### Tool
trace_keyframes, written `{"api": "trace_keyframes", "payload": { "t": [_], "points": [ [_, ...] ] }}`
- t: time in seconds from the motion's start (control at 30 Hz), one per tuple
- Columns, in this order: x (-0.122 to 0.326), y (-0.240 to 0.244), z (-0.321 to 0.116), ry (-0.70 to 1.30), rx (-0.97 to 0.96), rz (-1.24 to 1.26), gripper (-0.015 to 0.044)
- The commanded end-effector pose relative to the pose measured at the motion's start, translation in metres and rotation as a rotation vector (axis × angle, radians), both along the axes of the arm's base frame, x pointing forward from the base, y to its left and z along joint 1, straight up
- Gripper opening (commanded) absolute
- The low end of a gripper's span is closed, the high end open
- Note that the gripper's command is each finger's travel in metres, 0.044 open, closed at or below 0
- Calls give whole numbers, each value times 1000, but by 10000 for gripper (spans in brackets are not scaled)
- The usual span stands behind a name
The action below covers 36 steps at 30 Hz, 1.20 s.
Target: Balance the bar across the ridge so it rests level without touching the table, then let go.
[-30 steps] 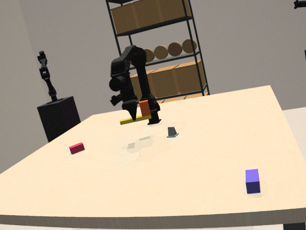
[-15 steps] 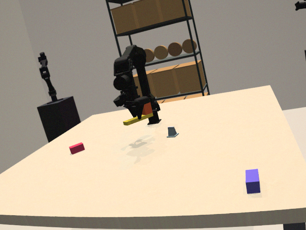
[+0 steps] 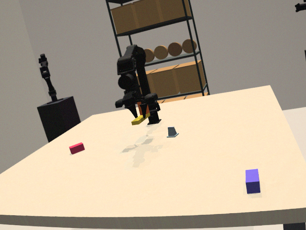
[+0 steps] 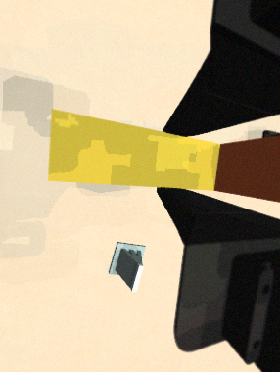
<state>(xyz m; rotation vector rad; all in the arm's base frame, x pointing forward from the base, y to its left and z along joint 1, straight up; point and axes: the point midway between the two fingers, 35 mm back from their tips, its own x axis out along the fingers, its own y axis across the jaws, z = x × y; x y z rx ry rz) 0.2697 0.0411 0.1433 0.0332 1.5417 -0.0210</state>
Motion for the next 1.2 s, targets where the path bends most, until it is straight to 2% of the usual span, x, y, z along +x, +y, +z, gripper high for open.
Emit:
{"api": "trace_keyframes", "payload": {
  "t": [0.0, 1.17],
  "points": [
    [4, 7, 1, -1, -7, 170, 0],
    [16, 73, 4, -15, -42, 1566, 0]
  ]
}}
